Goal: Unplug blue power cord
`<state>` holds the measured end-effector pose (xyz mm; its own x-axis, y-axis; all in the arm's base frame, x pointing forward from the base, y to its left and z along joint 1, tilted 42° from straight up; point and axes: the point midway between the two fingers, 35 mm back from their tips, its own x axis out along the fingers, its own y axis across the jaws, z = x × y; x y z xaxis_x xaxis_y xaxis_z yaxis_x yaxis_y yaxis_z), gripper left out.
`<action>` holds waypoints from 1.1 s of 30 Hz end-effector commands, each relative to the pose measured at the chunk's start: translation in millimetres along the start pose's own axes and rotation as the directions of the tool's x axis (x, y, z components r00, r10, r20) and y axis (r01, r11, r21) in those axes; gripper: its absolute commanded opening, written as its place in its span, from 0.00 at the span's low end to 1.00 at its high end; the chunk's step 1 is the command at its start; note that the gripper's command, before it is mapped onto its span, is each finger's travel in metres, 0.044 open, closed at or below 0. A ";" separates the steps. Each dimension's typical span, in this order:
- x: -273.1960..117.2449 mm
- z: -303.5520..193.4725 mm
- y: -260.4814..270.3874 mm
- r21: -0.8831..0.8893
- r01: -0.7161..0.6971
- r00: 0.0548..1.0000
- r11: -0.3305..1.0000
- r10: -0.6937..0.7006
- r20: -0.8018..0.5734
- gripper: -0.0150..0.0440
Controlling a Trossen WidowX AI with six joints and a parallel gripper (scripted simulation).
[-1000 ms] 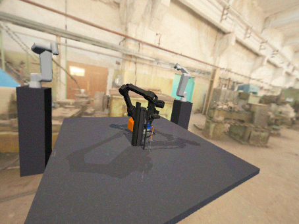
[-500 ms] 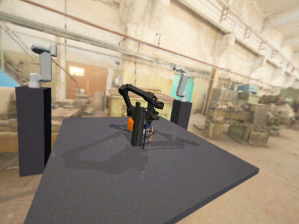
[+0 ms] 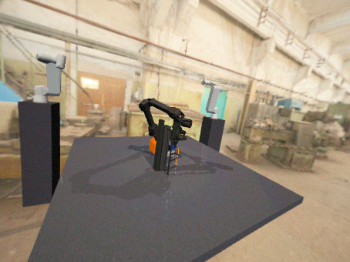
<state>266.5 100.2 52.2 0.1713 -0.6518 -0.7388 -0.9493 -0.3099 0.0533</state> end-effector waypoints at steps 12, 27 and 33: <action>-2.3 30.8 -1.9 -0.006 0.001 1.000 1.000 -0.001 0.020 0.25; -5.7 55.4 0.4 -0.008 0.000 1.000 1.000 0.000 0.020 0.25; -2.2 44.7 -1.1 0.013 -0.006 1.000 1.000 0.006 0.022 0.48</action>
<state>253.5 136.7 22.9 0.1636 -0.6351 -0.7549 -0.9510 -0.3052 0.0506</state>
